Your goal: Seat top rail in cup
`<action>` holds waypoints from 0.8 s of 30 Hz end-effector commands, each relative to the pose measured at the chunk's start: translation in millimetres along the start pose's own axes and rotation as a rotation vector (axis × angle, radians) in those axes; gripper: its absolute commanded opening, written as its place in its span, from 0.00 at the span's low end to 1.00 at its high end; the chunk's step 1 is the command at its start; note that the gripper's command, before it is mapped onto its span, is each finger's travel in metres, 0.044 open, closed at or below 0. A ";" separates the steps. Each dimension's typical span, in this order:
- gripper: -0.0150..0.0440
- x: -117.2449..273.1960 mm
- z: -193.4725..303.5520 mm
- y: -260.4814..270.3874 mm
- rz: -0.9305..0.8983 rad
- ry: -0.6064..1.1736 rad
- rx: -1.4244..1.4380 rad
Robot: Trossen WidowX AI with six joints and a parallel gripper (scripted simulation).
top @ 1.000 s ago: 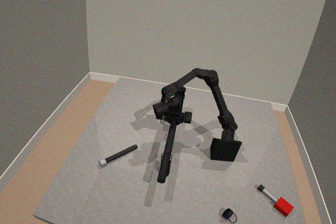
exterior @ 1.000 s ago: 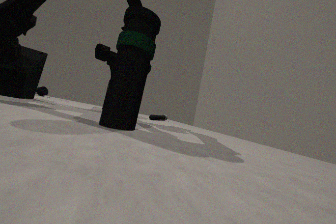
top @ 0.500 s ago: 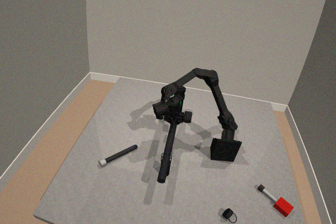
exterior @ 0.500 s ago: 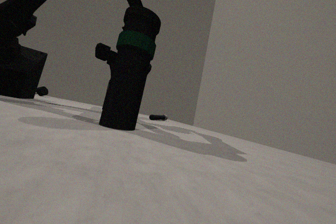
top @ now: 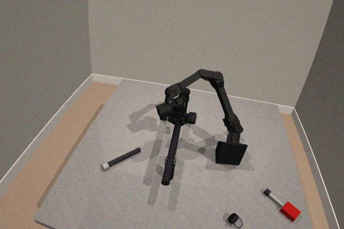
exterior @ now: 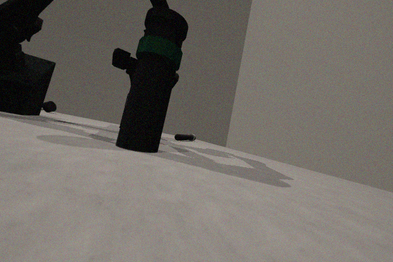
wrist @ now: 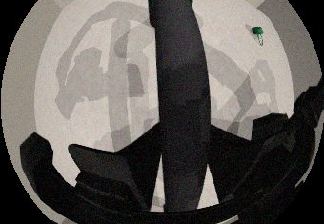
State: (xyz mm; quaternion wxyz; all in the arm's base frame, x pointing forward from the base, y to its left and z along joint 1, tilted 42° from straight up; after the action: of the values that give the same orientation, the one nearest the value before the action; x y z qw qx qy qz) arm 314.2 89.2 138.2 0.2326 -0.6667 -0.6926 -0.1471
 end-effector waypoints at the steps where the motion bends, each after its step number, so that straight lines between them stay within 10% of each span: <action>1: 0.25 5.6 -8.0 0.4 -0.025 -0.004 -0.017; 24: 0.25 4.7 -15.6 0.1 -0.025 -0.004 -0.017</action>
State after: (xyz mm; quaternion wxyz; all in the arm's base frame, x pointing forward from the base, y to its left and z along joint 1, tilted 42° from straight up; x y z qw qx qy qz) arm 315.5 84.7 144.1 0.2335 -0.6666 -0.6926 -0.1464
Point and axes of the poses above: the point midway between the two fingers, 35 mm back from their tips, its own x axis back along the fingers, its own y axis across the jaws, z = x × y, the point moved 10 cm from there along x, back along the fingers, and after that the axes turned 8 degrees about x, right-handed, at the moved point
